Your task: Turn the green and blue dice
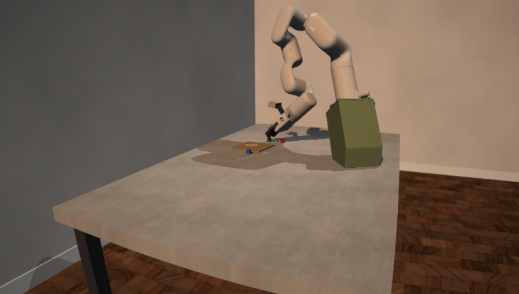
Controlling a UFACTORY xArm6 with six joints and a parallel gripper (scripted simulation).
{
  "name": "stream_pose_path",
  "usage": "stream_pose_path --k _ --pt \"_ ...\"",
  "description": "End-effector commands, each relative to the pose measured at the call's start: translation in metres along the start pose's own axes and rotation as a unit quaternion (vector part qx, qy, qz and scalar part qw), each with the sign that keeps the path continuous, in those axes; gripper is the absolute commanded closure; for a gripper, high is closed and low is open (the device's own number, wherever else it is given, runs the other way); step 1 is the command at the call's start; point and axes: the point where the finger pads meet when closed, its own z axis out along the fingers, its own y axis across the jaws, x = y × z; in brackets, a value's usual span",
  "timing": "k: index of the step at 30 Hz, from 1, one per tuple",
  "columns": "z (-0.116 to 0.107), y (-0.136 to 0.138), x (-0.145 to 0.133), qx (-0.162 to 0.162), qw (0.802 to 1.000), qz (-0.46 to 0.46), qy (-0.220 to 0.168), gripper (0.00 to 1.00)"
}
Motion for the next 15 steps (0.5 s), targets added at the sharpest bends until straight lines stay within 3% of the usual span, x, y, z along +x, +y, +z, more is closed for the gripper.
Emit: stream_pose_path --k 1,15 --pt "-0.0145 -0.0002 0.0005 0.000 1.000 0.000 0.000 0.69" --pt "-0.0212 0.0050 0.0000 -0.011 1.000 -0.009 -0.005 0.69"
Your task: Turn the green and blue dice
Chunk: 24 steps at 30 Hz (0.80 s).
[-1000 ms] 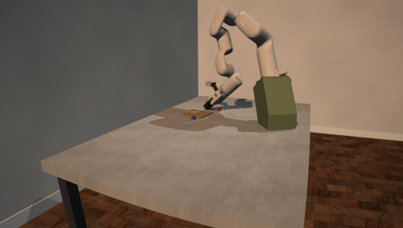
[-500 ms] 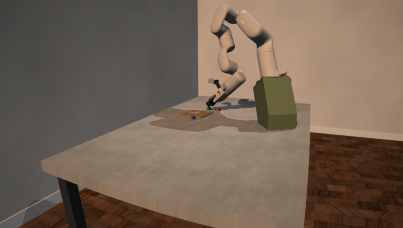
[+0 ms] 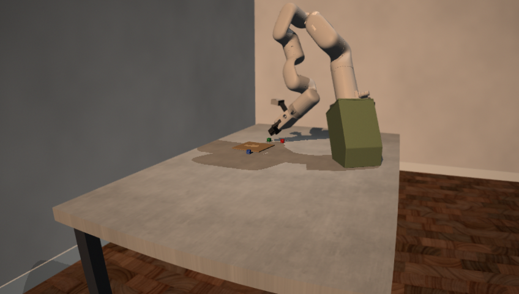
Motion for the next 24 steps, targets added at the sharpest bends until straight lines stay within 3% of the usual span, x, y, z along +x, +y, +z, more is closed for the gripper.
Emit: stream_pose_path --k 1,6,13,16,18,20,24 --pt "0.001 0.007 0.000 -0.015 1.000 -0.012 -0.007 0.69" --pt "0.004 0.039 -0.003 -0.082 0.993 -0.065 -0.047 0.69" --pt "0.000 0.072 -0.008 -0.150 0.976 -0.113 -0.112 0.69" --pt "-0.001 0.075 -0.009 -0.156 0.973 -0.117 -0.120 0.69" --pt "-0.006 0.087 -0.011 -0.183 0.961 -0.133 -0.160 0.69" --pt "-0.008 0.089 -0.012 -0.189 0.957 -0.137 -0.170 0.69" --pt "-0.016 0.098 -0.015 -0.211 0.939 -0.147 -0.227 0.69"
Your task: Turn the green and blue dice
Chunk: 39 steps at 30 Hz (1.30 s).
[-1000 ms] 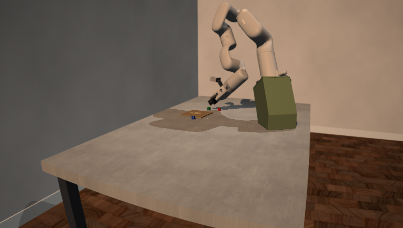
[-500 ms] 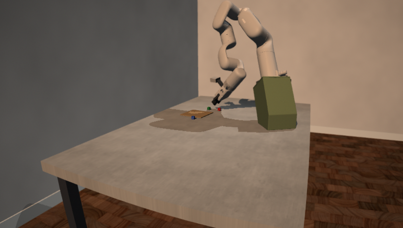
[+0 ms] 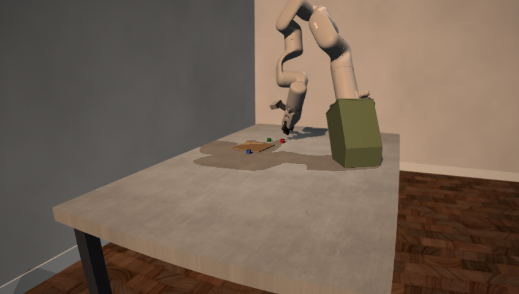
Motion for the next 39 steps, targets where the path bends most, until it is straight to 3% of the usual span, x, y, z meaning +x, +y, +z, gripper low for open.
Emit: stream_pose_path --k 1,6,9,11,14,20,23,25,31,38,39 --pt "-0.003 0.013 -0.008 -0.028 0.996 -0.027 -0.077 0.69" --pt "-0.012 0.014 -0.011 -0.024 0.988 -0.038 -0.147 0.69" --pt "-0.012 0.014 -0.011 -0.024 0.988 -0.038 -0.147 0.69" --pt "-0.022 0.009 -0.008 -0.004 0.980 -0.038 -0.198 0.69" --pt "-0.027 0.004 -0.005 0.012 0.975 -0.035 -0.219 0.69" --pt "-0.047 -0.018 0.026 0.089 0.959 -0.013 -0.268 0.69" --pt "-0.055 -0.027 0.047 0.128 0.953 0.001 -0.274 0.69" --pt "-0.055 -0.027 0.047 0.128 0.953 0.001 -0.274 0.69" --pt "-0.069 -0.041 0.100 0.206 0.943 0.034 -0.258 0.69" --pt "-0.073 -0.042 0.116 0.225 0.941 0.043 -0.249 0.69" --pt "-0.073 -0.042 0.116 0.225 0.941 0.043 -0.249 0.00"
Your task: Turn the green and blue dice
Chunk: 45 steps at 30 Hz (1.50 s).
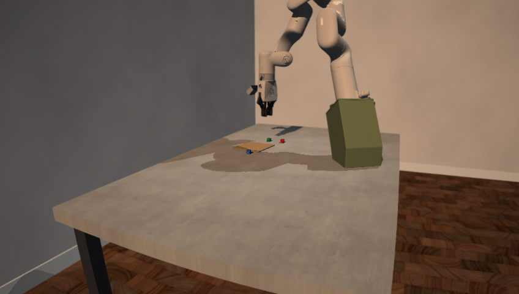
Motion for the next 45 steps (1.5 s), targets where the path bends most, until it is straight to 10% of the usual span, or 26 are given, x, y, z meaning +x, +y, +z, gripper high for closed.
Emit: stream_pose_path --k 1,26,45 --pt "-0.003 -0.002 0.003 0.010 1.000 -0.001 -0.011 0.00" --pt "0.007 -0.001 0.001 0.005 0.989 0.148 -0.010 0.00" --pt "0.026 -0.001 -0.005 0.001 0.907 0.422 -0.010 0.00"
